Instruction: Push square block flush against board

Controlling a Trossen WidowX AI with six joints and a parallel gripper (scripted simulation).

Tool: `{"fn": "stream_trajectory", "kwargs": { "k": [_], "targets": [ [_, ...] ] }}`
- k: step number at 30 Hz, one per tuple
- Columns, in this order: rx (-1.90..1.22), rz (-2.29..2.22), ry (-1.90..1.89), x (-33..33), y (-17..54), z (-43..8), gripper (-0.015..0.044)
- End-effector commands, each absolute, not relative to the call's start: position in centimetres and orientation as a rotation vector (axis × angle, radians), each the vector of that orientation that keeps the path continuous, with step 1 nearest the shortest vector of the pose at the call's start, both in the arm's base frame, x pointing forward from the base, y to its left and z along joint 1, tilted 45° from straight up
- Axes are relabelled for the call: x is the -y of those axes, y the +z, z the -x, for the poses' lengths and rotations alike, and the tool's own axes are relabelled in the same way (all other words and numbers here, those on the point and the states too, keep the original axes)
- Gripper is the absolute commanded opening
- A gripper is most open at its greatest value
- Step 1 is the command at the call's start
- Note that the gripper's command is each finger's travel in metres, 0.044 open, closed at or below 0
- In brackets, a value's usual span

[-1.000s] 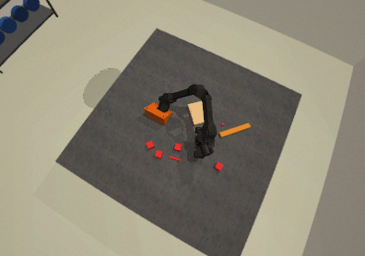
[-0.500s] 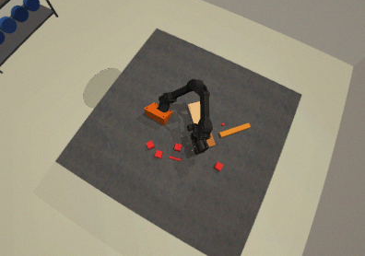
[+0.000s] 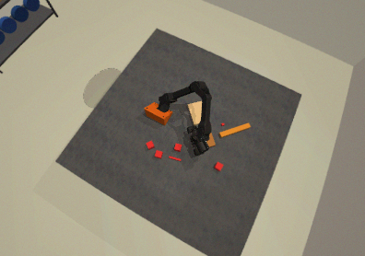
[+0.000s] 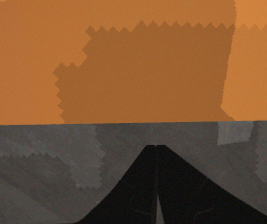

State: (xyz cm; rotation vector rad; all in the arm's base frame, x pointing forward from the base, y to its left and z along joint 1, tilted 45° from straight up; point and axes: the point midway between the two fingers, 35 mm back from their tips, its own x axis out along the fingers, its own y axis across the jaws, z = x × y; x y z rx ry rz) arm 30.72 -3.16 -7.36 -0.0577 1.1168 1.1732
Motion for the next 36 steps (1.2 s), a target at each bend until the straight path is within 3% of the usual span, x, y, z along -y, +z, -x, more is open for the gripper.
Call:
{"fn": "stream_trajectory", "kwargs": {
  "k": [1, 16, 36],
  "targets": [
    [-1.113, 0.057, 1.174, 2.7, -7.0, -31.2, 0.0000],
    [-1.111, 0.056, 1.175, 1.3, -5.8, -32.8, 0.0000],
    [-1.113, 0.058, 1.173, 3.0, -7.3, -31.1, 0.0000]
  ]
}}
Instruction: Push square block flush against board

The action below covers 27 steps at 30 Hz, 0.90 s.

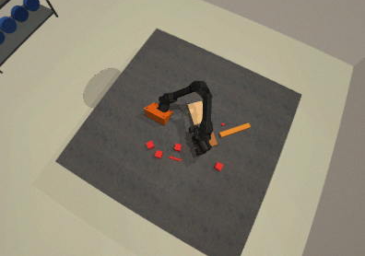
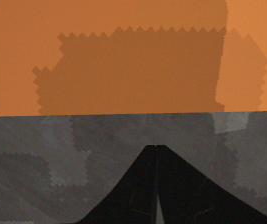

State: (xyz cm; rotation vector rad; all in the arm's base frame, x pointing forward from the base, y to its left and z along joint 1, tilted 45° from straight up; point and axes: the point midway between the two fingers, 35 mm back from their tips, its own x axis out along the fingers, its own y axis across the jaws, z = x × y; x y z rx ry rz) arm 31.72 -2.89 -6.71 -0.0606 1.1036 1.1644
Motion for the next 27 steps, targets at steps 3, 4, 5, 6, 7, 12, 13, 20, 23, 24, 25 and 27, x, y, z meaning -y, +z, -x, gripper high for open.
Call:
{"fn": "stream_trajectory", "kwargs": {
  "k": [3, 4, 5, 6, 7, 12, 13, 20, 23, 24, 25, 27],
  "targets": [
    [-1.114, 0.058, 1.173, 3.3, -7.5, -30.7, 0.0000],
    [-1.114, 0.058, 1.173, 3.4, -7.6, -30.6, 0.0000],
    [-1.114, 0.058, 1.173, 3.4, -7.7, -30.5, 0.0000],
    [-1.114, 0.058, 1.173, 3.5, -7.8, -30.4, 0.0000],
    [-1.114, 0.058, 1.173, 3.6, -7.9, -30.3, 0.0000],
    [-1.114, 0.058, 1.173, 4.0, -8.3, -29.7, 0.0000],
    [-1.114, 0.058, 1.173, 4.1, -8.3, -29.6, 0.0000],
    [-1.107, 0.058, 1.164, 4.7, -8.0, -29.8, 0.0000],
    [-1.114, 0.059, 1.170, 7.3, -5.4, -30.0, 0.0000],
    [-1.115, 0.059, 1.172, 7.9, -4.7, -30.0, 0.0000],
    [-1.115, 0.059, 1.173, 8.1, -4.5, -30.0, 0.0000],
    [-1.115, 0.059, 1.173, 8.1, -4.5, -30.0, 0.0000]
  ]
}}
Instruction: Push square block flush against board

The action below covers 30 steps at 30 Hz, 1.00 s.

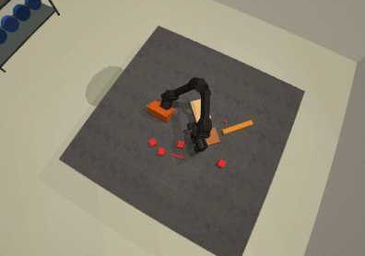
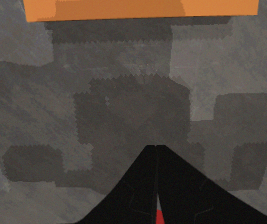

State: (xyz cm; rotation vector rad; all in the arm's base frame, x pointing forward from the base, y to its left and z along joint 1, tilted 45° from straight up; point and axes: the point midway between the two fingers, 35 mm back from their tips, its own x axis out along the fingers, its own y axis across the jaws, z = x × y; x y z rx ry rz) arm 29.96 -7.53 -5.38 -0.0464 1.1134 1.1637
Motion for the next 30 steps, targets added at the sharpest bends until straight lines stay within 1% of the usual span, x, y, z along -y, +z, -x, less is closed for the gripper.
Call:
{"fn": "stream_trajectory", "kwargs": {
  "k": [1, 4, 7, 13, 19, 21, 26, 30],
  "targets": [
    [-1.115, 0.059, 1.173, 8.1, -4.5, -30.0, 0.0000],
    [-1.108, 0.052, 1.154, 7.8, -4.0, -29.8, 0.0000],
    [-1.110, 0.051, 1.158, 6.1, -1.1, -28.1, 0.0000],
    [-1.115, 0.049, 1.166, 2.3, 3.6, -23.4, 0.0000],
    [-1.119, 0.046, 1.175, -1.6, 6.3, -17.7, 0.0000],
    [-1.120, 0.046, 1.177, -2.4, 6.6, -16.4, 0.0000],
    [-1.121, 0.046, 1.177, -2.6, 6.4, -16.3, 0.0000],
    [-1.119, 0.045, 1.177, -5.7, 3.4, -16.1, 0.0000]
  ]
}}
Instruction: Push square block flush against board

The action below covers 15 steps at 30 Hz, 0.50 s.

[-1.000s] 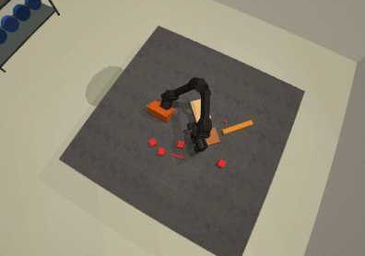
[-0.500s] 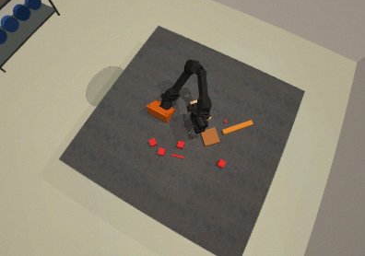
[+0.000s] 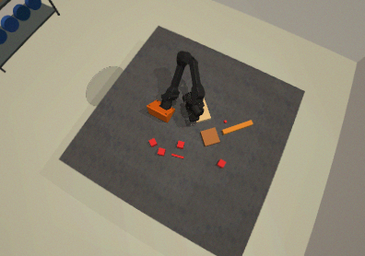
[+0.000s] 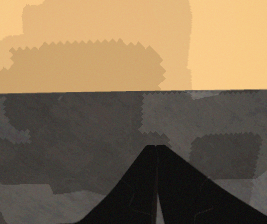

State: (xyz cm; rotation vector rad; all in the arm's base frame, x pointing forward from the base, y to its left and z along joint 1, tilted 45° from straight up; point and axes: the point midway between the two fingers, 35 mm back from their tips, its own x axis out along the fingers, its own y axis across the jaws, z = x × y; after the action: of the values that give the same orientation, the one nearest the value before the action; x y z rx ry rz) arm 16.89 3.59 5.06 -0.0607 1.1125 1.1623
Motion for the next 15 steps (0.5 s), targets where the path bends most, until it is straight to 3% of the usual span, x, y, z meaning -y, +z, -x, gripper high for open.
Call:
{"fn": "stream_trajectory", "kwargs": {
  "k": [1, 15],
  "targets": [
    [-1.117, 0.044, 1.179, -6.23, 2.99, -15.98, 0.0000],
    [-1.118, 0.045, 1.178, -6.95, 3.36, -16.76, 0.0000]
  ]
}}
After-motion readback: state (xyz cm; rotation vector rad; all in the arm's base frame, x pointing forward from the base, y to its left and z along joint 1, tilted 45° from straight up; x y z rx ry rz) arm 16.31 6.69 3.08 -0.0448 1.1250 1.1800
